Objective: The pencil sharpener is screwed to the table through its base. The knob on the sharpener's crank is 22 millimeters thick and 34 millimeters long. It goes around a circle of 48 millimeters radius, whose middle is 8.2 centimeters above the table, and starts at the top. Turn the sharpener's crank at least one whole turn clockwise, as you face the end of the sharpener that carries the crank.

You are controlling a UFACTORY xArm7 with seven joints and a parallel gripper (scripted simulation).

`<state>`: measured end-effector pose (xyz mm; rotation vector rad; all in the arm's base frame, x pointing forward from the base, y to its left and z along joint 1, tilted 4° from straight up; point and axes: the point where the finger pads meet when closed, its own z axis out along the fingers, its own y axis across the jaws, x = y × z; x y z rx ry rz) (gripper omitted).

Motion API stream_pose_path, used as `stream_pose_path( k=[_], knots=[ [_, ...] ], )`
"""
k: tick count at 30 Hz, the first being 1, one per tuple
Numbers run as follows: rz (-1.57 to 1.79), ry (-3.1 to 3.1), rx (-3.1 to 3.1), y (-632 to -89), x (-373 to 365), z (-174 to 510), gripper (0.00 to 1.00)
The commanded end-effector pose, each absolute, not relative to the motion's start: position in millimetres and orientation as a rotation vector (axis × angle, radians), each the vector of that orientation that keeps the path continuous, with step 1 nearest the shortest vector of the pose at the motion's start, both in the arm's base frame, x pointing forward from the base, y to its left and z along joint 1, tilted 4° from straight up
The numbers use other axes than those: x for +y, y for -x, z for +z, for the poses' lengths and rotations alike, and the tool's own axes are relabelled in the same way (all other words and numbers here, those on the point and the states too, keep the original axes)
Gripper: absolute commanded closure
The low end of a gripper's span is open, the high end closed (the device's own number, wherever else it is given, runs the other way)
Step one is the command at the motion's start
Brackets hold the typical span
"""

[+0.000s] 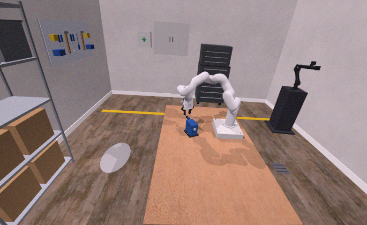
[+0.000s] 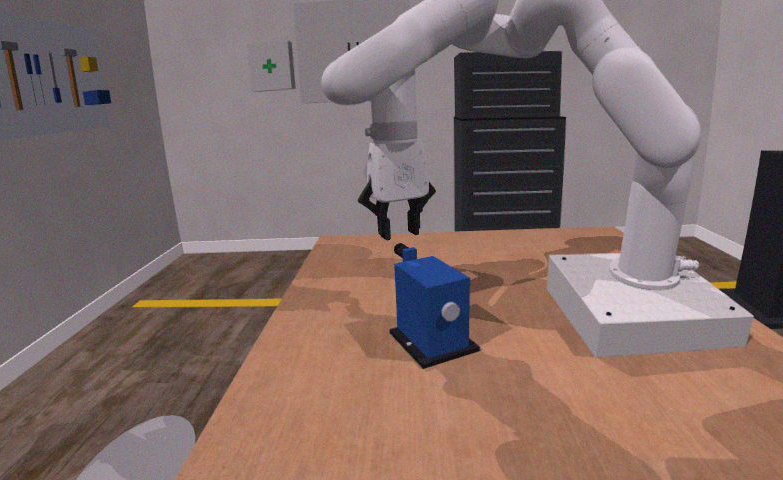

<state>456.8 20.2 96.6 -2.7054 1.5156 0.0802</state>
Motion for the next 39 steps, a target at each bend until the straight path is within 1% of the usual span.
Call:
stream_pose_path(
  k=[1,39],
  knots=[
    [0.075,2.704,1.515,-457.9,20.4,95.8,0.46],
    [0.075,2.704,1.515,-458.9,20.7,92.8,0.46]
  ],
)
